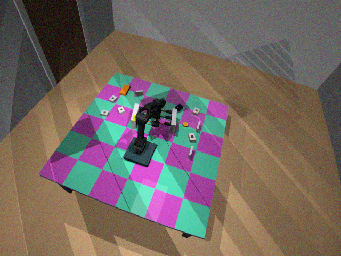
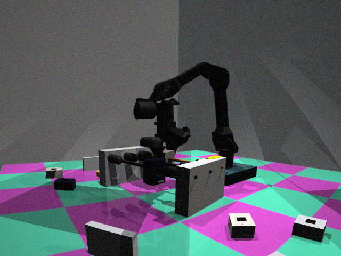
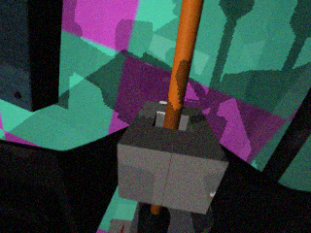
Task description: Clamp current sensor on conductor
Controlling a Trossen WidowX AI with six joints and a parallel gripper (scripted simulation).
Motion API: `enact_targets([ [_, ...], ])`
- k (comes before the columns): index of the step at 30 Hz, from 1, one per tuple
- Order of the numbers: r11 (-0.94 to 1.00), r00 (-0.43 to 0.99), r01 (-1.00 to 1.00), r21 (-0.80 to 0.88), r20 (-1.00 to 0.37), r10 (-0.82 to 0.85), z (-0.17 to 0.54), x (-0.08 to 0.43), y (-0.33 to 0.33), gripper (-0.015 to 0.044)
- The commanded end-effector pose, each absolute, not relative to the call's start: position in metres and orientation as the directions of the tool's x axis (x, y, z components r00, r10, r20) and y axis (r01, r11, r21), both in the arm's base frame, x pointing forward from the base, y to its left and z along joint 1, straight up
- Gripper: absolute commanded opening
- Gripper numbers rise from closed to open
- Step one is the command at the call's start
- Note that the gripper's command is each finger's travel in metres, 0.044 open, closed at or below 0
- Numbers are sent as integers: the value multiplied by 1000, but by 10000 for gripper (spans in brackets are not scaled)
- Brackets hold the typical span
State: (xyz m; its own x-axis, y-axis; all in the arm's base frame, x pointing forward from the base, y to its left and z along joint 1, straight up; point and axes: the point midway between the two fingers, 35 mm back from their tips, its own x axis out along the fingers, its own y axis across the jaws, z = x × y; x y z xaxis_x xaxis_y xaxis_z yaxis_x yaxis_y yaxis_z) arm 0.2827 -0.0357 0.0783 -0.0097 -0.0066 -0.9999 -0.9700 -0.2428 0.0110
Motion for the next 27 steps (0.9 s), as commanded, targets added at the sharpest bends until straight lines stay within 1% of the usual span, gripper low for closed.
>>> enact_targets([
  [1, -243, -9, -970, 10, -1000, -7, 79, 283, -36, 260],
  [26, -243, -9, -970, 10, -1000, -7, 79, 283, -36, 260],
  [27, -243, -9, -970, 10, -1000, -7, 79, 283, -36, 286],
])
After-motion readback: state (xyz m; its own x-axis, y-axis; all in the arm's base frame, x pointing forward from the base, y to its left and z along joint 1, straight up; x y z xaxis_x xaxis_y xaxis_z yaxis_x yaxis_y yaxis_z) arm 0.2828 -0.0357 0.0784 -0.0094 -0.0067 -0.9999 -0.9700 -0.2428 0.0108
